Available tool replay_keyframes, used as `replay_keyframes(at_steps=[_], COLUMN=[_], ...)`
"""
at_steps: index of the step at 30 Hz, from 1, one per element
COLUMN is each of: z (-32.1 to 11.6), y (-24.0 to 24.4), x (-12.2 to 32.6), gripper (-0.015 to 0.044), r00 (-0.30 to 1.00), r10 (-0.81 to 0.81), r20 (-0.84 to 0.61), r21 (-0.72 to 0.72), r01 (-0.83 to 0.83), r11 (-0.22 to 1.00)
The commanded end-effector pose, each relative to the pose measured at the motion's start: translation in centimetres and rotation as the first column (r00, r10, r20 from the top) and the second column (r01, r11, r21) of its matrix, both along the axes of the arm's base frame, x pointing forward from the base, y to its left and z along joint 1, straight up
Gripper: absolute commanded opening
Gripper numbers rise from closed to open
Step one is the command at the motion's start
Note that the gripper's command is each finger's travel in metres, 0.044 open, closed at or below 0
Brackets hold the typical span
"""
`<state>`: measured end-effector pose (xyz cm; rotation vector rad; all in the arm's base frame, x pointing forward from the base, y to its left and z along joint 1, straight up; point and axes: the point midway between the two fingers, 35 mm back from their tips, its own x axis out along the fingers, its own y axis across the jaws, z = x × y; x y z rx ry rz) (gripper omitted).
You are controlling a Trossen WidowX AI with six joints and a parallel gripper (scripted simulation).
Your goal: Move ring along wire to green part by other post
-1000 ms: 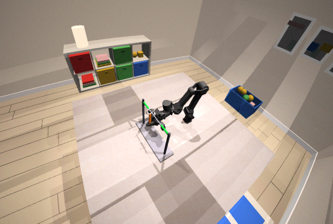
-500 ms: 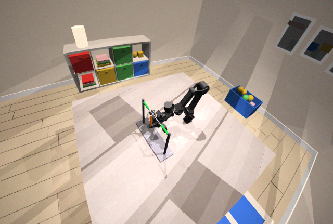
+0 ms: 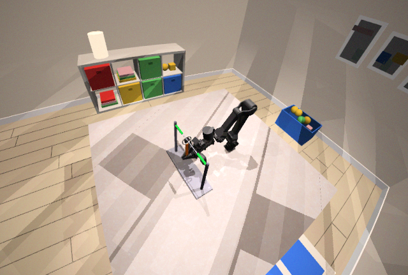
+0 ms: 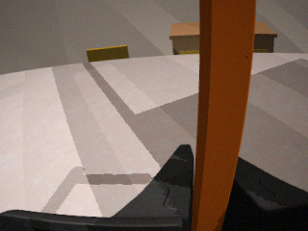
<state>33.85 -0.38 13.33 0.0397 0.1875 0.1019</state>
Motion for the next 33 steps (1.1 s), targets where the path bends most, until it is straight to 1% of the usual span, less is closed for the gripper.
replay_keyframes(at_steps=[1, 22, 33], z=[0.4, 0.4, 0.2], y=[0.2, 0.8, 2.1], x=[0.0, -0.1, -0.1], gripper=[-0.0150, -0.0150, -0.0150], r00=[1.000, 1.000, 1.000], r10=[-0.005, -0.007, -0.014], r20=[0.010, 0.016, 0.015], r21=[-0.009, -0.125, -0.110], r01=[0.005, 0.009, 0.016], r11=[1.000, 0.992, 0.994])
